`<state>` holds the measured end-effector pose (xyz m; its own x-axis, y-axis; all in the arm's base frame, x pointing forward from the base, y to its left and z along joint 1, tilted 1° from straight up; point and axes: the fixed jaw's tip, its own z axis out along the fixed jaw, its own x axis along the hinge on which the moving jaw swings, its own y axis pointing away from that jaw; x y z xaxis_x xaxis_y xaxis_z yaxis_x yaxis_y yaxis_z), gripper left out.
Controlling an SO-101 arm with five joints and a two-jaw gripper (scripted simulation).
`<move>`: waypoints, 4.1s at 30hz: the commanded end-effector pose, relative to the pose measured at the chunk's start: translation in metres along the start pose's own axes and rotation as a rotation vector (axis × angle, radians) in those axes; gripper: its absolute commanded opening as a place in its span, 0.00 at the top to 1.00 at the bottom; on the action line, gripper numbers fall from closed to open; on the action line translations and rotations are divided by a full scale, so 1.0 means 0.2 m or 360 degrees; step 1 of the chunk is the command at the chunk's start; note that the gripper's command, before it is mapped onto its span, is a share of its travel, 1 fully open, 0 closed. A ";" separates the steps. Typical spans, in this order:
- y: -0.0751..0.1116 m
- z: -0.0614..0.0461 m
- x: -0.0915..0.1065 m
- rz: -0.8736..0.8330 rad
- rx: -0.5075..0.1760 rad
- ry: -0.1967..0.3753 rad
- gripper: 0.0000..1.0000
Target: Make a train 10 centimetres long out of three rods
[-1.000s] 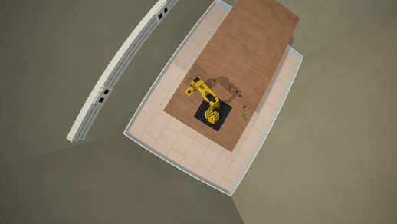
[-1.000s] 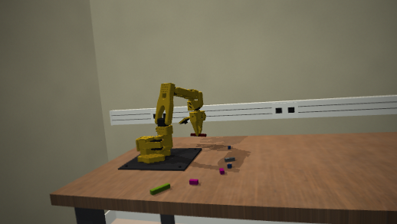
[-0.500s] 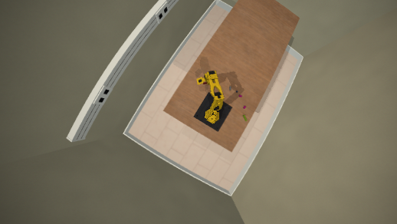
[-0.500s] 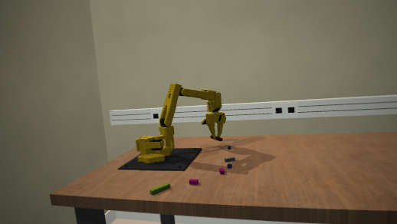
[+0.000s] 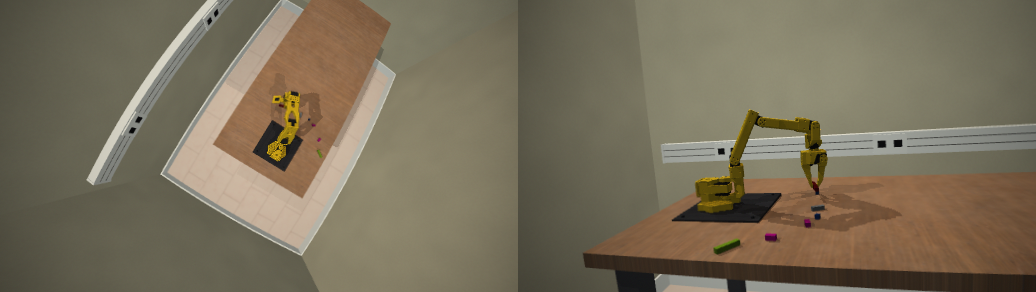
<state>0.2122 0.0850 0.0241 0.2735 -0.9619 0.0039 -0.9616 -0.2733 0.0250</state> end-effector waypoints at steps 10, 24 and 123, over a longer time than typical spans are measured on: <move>-0.01 0.01 0.07 0.0133 -0.0023 -0.0003 1.00; -0.01 0.01 0.07 0.0133 -0.0023 -0.0003 1.00; -0.01 0.11 0.09 0.0193 -0.0024 -0.0003 1.00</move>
<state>0.2214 0.0716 0.0080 0.1729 -0.9849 0.0034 -0.9849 -0.1728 0.0143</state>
